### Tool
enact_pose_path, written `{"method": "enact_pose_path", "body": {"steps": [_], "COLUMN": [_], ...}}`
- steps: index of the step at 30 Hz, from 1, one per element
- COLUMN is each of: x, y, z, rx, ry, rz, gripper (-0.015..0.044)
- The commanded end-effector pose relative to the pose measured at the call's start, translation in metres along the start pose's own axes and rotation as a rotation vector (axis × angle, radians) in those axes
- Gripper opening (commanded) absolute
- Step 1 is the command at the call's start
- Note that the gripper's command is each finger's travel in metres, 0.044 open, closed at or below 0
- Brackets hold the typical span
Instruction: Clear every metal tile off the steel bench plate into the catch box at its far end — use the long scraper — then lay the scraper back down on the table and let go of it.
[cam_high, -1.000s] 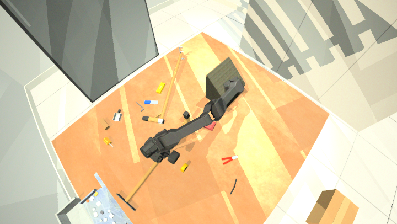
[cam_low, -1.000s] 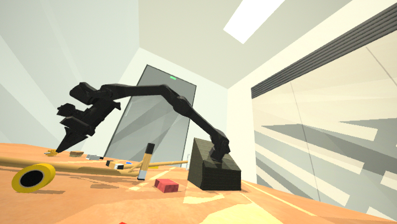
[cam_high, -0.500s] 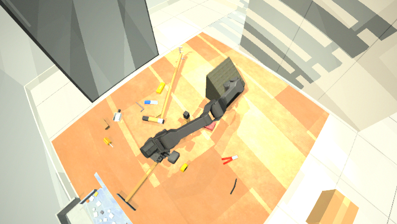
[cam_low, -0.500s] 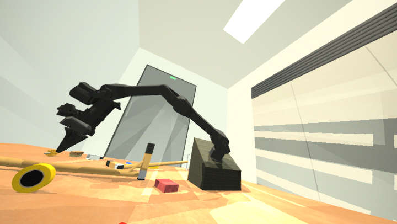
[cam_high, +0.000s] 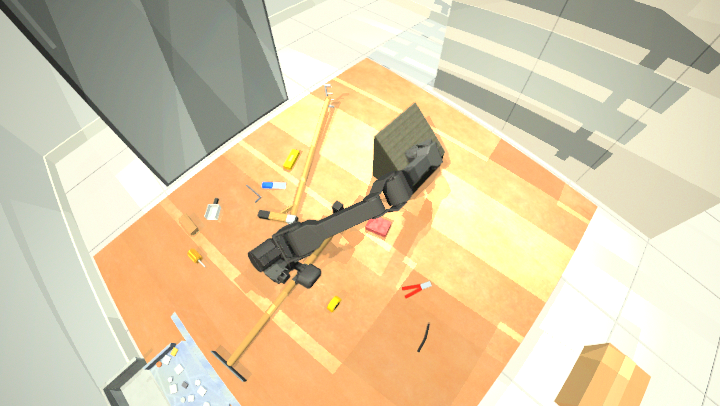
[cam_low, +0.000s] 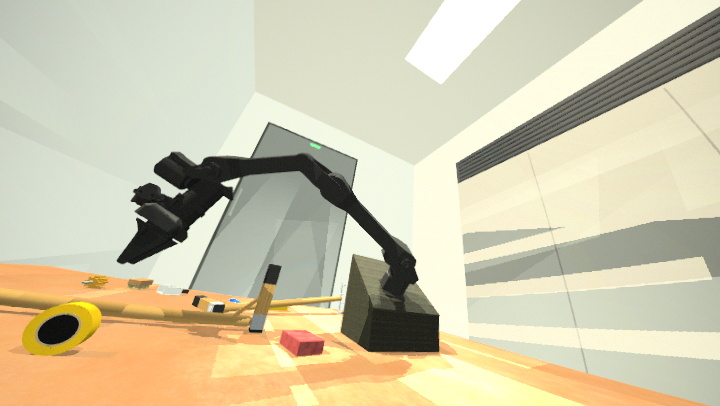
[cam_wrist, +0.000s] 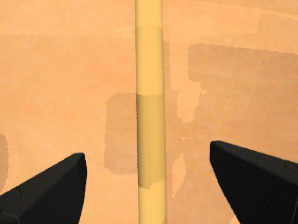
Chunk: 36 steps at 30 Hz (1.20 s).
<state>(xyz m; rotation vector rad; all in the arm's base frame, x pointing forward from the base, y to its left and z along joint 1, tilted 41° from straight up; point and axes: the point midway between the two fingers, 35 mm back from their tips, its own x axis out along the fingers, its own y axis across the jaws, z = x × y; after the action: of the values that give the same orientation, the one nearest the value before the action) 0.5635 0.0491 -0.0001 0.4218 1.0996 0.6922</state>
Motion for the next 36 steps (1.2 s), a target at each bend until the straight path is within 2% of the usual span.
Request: {"method": "enact_pose_path", "body": {"steps": [1, 4, 36], "x": [-0.026, -0.04, -0.185], "y": [-0.001, -0.005, -0.032], "z": [0.01, 0.011, -0.003], "rx": [0.007, 0.018, 0.109], "ry": [-0.055, -0.084, -0.386], "rz": [0.0, 0.0, -0.005], "gripper": [0.0368, 0.044, 0.044]}}
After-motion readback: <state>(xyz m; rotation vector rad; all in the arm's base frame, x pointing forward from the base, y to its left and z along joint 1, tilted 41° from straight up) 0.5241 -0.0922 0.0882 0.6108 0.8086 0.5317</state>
